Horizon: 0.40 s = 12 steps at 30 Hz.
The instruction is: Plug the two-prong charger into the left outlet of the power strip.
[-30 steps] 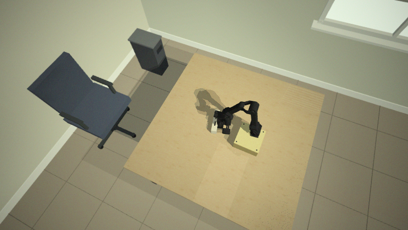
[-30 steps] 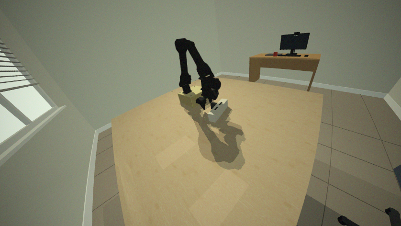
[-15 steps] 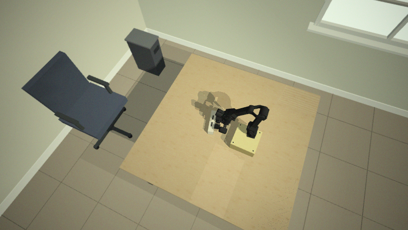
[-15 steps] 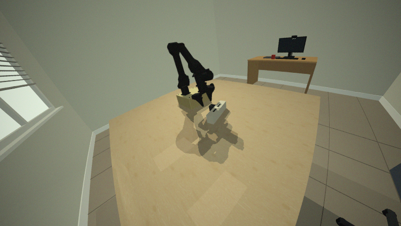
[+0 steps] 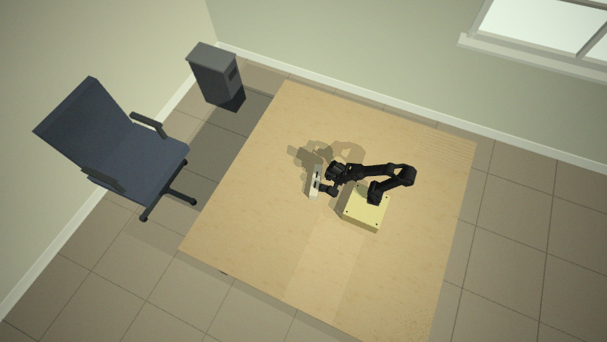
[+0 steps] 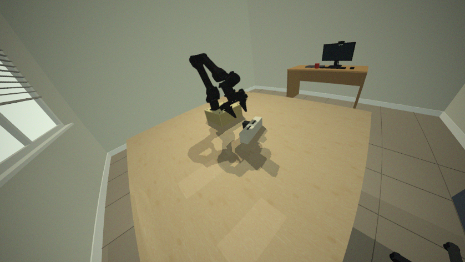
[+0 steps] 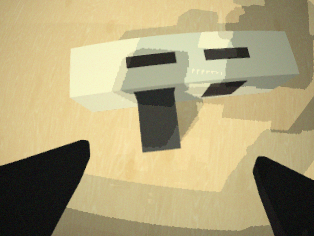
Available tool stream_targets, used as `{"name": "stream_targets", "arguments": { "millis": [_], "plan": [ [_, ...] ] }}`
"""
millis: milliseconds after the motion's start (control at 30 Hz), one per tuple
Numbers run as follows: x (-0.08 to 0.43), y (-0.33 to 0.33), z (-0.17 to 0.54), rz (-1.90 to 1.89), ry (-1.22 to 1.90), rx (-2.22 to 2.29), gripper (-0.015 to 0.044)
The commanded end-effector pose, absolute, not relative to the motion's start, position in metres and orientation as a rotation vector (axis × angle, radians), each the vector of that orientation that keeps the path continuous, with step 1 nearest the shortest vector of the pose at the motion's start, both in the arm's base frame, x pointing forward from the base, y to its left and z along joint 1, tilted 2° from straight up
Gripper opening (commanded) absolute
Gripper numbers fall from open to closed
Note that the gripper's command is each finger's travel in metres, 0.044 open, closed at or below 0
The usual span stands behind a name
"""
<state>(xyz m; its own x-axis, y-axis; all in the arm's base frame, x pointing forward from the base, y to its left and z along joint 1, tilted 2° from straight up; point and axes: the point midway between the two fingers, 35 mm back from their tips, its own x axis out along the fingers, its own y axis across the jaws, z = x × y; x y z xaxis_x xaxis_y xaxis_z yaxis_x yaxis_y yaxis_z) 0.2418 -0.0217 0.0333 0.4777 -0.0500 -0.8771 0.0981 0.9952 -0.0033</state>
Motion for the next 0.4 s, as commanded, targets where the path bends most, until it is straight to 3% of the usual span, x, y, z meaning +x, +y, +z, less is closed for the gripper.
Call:
{"name": "stream_targets", "arguments": {
  "millis": [0,367],
  "plan": [
    [0.2430,-0.0208,0.0365,-0.088,1.051,0.057,0.0440],
    [0.2430,-0.0208,0.0365,-0.088,1.051,0.057,0.0440]
  ]
}}
